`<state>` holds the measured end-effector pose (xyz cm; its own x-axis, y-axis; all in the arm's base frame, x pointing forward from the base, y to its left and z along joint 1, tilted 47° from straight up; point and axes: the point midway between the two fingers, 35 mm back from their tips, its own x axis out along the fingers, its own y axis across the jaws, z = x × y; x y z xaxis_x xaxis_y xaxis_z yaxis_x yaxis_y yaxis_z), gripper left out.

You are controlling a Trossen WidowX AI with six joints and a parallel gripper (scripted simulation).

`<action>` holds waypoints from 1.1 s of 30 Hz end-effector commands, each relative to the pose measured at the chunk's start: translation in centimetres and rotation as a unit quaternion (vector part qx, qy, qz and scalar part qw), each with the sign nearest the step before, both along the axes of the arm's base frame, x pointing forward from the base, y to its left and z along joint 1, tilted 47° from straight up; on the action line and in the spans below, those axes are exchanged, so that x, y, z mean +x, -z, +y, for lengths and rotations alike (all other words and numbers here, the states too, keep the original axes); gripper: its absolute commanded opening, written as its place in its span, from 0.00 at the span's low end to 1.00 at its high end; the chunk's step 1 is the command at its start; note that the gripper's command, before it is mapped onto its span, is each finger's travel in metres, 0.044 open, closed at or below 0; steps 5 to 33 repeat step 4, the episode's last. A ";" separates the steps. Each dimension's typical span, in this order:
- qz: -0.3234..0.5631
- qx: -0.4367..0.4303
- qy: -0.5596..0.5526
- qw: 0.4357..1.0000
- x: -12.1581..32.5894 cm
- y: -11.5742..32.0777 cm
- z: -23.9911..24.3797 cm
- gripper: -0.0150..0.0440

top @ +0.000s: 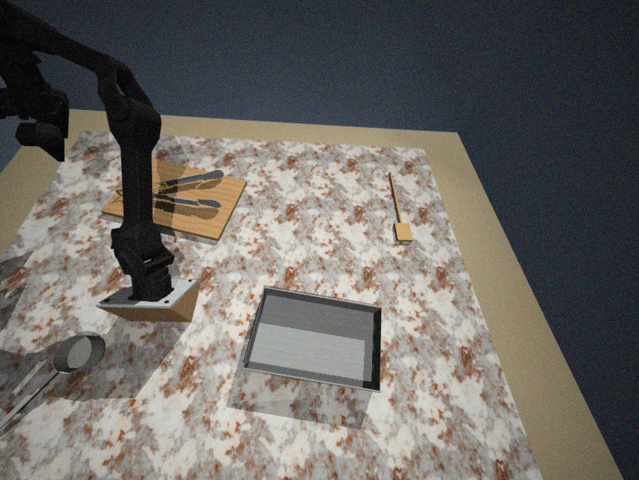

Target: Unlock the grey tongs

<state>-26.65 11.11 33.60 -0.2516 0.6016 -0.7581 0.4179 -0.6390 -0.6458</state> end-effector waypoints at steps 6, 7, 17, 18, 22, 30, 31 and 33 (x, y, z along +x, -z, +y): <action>-0.002 -0.001 -0.003 1.000 0.0 0.0 -0.1 1.00; -0.002 -0.001 -0.003 1.000 0.0 0.0 -0.1 1.00; -0.002 -0.001 -0.003 1.000 0.0 0.0 -0.1 1.00; -0.002 -0.001 -0.003 1.000 0.0 0.0 -0.1 1.00; -0.002 -0.001 -0.003 1.000 0.0 0.0 -0.1 1.00; -0.002 -0.001 -0.003 1.000 0.0 0.0 -0.1 1.00; -0.002 -0.001 -0.003 1.000 0.0 0.0 -0.1 1.00; -0.002 -0.001 -0.003 1.000 0.0 0.0 -0.1 1.00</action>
